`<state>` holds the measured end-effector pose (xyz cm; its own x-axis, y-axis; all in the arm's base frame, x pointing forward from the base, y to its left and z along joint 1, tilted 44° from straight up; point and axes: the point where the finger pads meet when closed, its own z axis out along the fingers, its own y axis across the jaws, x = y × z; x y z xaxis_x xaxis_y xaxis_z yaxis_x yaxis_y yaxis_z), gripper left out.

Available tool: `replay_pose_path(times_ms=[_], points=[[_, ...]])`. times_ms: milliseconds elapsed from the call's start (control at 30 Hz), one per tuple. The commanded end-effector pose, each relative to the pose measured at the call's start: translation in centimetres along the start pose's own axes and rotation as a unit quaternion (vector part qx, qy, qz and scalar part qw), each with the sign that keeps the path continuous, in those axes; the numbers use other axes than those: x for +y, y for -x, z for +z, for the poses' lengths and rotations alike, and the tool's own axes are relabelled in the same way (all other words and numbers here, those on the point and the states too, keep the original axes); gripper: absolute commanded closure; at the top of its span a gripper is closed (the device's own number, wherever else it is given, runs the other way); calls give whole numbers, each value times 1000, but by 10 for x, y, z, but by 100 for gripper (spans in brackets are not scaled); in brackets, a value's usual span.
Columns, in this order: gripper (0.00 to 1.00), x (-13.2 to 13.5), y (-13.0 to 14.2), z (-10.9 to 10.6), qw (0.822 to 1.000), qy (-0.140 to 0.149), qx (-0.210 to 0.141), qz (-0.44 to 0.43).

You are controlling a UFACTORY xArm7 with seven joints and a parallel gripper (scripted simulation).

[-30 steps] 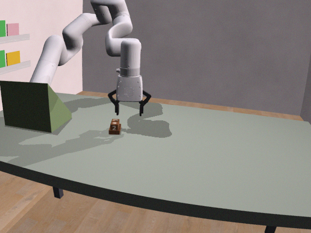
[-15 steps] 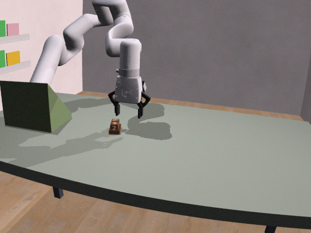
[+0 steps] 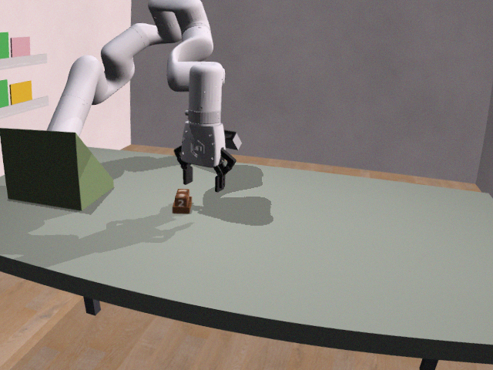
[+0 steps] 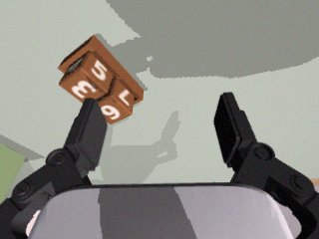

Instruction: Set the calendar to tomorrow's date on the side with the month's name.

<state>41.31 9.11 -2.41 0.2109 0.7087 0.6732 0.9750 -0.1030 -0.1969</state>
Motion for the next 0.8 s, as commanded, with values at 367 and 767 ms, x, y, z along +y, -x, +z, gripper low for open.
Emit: replay_pose_path(times_ms=[367,767], points=[[0,9,17,-2,990,1,-1,143],[0,13,24,-2,990,1,-1,143]])
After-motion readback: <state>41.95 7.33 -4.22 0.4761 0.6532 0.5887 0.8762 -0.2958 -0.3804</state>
